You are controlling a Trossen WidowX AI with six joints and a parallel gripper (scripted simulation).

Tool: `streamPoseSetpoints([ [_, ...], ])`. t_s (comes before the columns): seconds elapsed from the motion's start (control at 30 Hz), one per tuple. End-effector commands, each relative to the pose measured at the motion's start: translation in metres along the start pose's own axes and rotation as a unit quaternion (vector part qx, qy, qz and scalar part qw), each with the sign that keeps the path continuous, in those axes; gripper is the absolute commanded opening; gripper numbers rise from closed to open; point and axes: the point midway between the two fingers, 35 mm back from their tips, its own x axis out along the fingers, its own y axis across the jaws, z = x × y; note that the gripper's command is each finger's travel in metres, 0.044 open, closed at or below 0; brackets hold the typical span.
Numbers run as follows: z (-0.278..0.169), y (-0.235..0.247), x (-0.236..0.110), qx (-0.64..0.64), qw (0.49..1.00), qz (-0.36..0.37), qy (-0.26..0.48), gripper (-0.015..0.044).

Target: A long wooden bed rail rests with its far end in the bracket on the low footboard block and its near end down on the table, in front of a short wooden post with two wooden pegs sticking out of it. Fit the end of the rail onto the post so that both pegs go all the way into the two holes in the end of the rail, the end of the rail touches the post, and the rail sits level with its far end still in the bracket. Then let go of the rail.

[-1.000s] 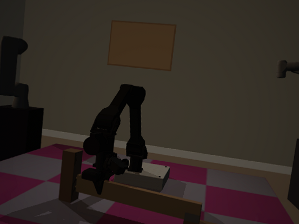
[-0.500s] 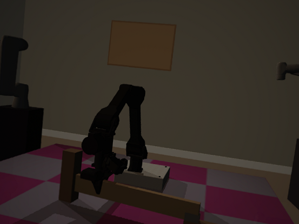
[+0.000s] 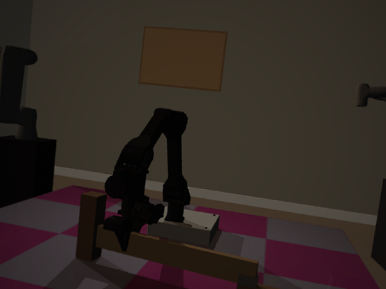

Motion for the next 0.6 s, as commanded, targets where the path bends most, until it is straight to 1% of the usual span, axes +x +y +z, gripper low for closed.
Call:
streamPoseSetpoints([
  [0.0,0.000,0.000,0.000,0.000,1.000,0.000,0.000,0.0289],
  [0.2,0.000,0.000,0.000,0.000,1.000,0.000,0.000,0.0440],
  [0.37,0.002,0.000,-0.002,0.000,1.000,0.000,0.000,0.0440],
  [0.5,0.029,0.000,-0.028,0.000,1.000,-0.002,0.000,0.0440],
  [0.57,0.031,0.000,-0.030,0.000,1.000,-0.002,0.000,0.0440],
])
